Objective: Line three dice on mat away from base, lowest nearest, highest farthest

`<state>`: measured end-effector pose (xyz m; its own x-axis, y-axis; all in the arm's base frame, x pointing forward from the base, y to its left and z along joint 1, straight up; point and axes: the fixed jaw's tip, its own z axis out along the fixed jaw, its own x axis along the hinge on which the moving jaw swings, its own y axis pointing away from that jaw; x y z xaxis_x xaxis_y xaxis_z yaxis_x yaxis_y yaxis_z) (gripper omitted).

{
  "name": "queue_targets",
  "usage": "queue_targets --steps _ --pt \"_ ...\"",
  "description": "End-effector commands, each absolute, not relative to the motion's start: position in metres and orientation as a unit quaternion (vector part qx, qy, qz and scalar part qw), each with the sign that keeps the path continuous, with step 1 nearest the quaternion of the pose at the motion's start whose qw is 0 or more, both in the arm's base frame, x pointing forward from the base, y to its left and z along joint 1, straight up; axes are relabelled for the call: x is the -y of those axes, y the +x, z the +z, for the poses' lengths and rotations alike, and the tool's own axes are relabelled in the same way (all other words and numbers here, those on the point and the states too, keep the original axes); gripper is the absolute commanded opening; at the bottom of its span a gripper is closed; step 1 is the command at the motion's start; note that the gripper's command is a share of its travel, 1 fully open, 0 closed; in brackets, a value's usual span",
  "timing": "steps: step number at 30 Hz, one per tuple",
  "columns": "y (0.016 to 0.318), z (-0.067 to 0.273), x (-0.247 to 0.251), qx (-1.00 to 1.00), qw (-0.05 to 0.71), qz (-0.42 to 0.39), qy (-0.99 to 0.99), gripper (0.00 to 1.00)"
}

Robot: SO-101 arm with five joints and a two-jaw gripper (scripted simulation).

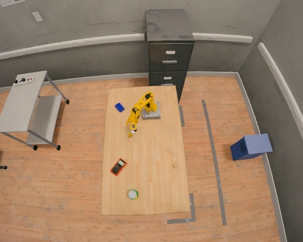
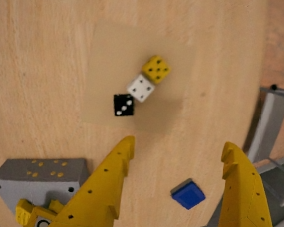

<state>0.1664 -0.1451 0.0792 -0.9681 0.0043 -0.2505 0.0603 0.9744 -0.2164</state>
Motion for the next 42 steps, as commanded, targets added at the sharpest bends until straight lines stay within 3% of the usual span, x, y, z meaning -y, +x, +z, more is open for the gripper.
queue_targets --steps 1,19,42 --pt "0.168 0.100 0.149 -0.976 0.163 -0.145 0.025 0.32" --pt "0.173 0.113 0.152 -0.970 0.183 -0.154 0.046 0.31" --pt "0.221 0.137 0.183 -0.919 0.221 -0.090 0.314 0.31"
